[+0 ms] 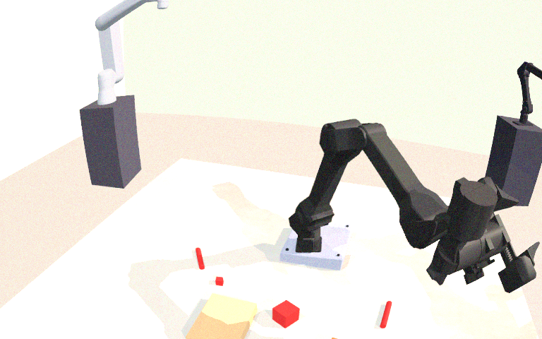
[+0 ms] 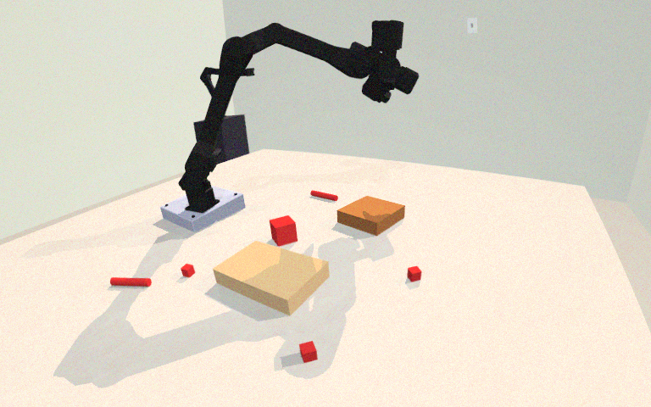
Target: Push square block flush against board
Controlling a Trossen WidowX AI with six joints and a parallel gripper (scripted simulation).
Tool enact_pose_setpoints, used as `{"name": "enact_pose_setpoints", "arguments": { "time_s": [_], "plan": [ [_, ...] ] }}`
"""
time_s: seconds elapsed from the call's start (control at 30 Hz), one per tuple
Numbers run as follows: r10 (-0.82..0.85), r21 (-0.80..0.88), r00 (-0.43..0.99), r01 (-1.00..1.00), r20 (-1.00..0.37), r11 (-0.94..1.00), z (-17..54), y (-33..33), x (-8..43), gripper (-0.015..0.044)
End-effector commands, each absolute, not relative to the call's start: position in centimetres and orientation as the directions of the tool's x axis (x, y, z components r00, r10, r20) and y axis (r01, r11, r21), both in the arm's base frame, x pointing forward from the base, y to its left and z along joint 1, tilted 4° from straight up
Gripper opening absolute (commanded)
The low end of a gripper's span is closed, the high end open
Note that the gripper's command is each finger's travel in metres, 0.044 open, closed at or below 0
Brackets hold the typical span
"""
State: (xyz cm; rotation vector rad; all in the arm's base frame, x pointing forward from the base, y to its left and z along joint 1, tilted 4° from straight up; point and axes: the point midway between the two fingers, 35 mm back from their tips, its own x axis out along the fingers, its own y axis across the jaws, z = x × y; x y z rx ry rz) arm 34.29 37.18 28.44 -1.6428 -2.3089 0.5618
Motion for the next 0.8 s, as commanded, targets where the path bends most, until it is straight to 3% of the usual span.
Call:
{"name": "enact_pose_setpoints", "arguments": {
  "time_s": [0.0, 0.47, 0.77],
  "plan": [
    [0.943, -0.448, -0.332, 0.846, -0.018, 0.289, 28.4, 37.2, 34.3, 0.0374],
    [0.979, -0.730, -0.188, 0.680, -0.083, 0.069, 26.4, 37.6, 36.8, 0.0006],
    [0.984, -0.875, -0.082, 0.472, -0.161, -0.103, 24.4, 37.6, 38.5, 0.0000]
  ]
}}
